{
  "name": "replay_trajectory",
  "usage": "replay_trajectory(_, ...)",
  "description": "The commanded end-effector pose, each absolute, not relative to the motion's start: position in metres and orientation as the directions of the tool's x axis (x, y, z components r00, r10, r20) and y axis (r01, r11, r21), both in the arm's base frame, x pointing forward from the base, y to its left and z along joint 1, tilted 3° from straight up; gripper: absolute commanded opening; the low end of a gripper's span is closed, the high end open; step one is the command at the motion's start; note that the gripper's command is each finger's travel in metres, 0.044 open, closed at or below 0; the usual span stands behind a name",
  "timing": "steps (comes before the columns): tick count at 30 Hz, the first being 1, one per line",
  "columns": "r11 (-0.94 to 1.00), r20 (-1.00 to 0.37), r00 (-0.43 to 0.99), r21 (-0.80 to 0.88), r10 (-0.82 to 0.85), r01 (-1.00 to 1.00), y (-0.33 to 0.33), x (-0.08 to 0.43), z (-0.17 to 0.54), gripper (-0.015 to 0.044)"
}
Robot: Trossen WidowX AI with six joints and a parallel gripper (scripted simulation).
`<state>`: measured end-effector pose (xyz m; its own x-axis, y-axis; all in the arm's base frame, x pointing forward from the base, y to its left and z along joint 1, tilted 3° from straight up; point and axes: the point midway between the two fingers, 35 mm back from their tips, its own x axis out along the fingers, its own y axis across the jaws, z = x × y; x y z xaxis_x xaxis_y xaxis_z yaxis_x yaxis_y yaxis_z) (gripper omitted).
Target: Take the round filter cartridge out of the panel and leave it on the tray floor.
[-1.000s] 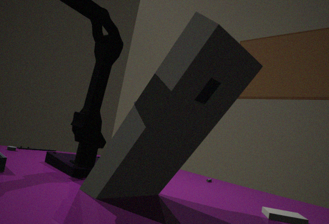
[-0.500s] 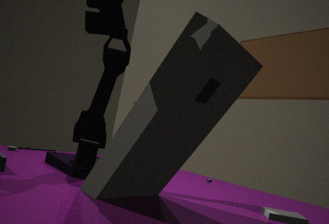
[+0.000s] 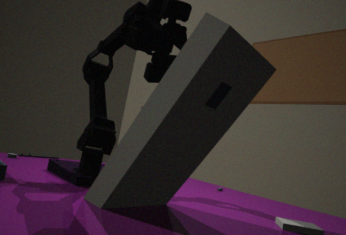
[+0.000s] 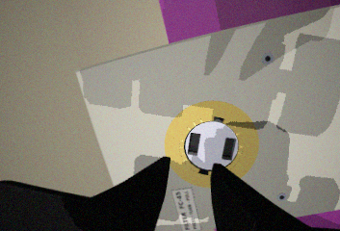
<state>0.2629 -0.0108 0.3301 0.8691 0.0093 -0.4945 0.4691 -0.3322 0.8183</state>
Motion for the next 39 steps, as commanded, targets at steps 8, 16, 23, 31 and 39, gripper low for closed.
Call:
replay_trajectory(8, -0.335, -0.512, 0.858, 0.804, 0.03, 0.492, 0.003, 0.252, 0.321, 0.0118)
replay_trajectory(16, -0.335, -0.512, 0.859, 0.804, 0.03, 0.491, 0.003, 0.262, 0.316, 0.0118)
replay_trajectory(23, -0.335, -0.511, 0.859, 0.805, 0.03, 0.49, 0.004, 0.272, 0.311, 0.0118)
replay_trajectory(31, -0.335, -0.51, 0.86, 0.805, 0.03, 0.489, 0.004, 0.283, 0.304, 0.0118)
replay_trajectory(39, -0.335, -0.509, 0.86, 0.806, 0.03, 0.489, 0.005, 0.294, 0.298, 0.0118)
